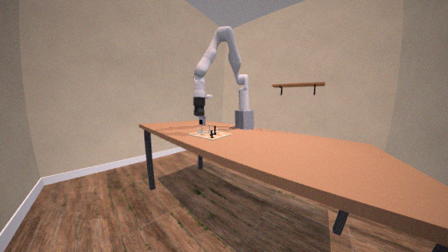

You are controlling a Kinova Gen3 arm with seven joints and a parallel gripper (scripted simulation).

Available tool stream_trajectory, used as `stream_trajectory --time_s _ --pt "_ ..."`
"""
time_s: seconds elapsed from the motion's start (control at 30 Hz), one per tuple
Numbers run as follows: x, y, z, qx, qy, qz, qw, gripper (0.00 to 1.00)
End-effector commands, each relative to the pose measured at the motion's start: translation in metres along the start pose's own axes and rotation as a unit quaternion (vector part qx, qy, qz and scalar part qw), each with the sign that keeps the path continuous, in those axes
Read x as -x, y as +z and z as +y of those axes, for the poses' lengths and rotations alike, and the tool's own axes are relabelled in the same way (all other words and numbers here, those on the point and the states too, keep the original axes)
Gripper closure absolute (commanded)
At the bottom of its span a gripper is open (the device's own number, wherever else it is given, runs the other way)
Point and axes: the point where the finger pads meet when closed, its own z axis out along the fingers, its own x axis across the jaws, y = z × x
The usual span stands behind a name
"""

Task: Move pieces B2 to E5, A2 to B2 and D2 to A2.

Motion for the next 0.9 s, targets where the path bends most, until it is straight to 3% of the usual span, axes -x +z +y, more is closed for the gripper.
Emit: stream_trajectory --time_s 0.0,0.47,0.87 --pt "0.000 -0.001 0.001 0.001 0.000 0.000 1.000 0.21" --pt "0.000 0.001 0.001 0.001 0.000 0.000 1.000 0.21" --pt "0.000 0.019 0.001 0.001 0.000 0.000 1.000 0.21"
